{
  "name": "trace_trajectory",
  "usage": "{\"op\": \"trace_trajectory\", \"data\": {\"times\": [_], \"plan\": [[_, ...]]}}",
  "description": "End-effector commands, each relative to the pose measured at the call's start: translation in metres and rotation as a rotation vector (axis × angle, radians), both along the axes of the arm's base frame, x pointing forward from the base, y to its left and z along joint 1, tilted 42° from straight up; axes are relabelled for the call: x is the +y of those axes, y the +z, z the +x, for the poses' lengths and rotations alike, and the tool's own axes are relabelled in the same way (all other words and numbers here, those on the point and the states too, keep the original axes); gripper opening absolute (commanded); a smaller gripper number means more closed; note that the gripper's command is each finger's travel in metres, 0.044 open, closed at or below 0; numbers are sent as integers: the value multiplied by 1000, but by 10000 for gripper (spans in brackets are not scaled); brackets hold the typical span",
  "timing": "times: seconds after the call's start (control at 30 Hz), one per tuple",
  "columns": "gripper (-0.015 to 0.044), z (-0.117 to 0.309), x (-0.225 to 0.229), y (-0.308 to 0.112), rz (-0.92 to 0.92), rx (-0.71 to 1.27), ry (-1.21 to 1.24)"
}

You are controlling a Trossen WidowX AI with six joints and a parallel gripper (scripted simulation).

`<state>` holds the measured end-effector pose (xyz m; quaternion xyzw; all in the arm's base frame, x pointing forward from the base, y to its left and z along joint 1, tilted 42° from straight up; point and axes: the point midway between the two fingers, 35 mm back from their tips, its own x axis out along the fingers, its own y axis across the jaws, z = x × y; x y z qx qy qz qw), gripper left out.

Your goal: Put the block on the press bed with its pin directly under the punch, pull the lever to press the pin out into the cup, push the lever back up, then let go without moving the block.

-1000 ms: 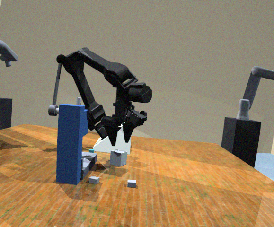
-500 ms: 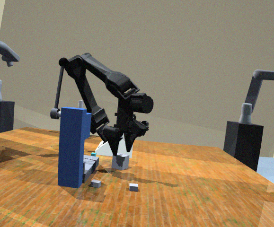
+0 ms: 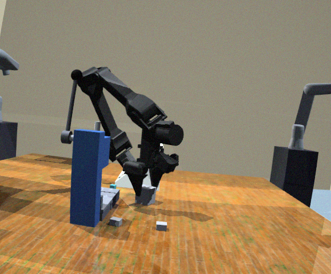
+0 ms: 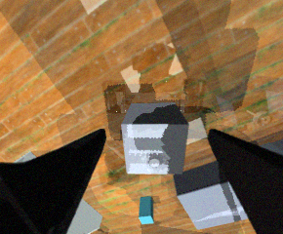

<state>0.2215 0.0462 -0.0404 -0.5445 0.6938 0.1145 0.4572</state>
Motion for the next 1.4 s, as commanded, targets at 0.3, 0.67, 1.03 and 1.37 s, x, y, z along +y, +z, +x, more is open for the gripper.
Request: {"op": "trace_trajectory", "data": {"times": [0.3, 0.67, 1.03, 1.37], "plan": [[414, -4, -14, -13, -10, 10, 2], [184, -4, -14, -13, -10, 10, 2], [0, 0, 6, 6, -6, 10, 3], [0, -3, 47, 55, -6, 11, 3]]}}
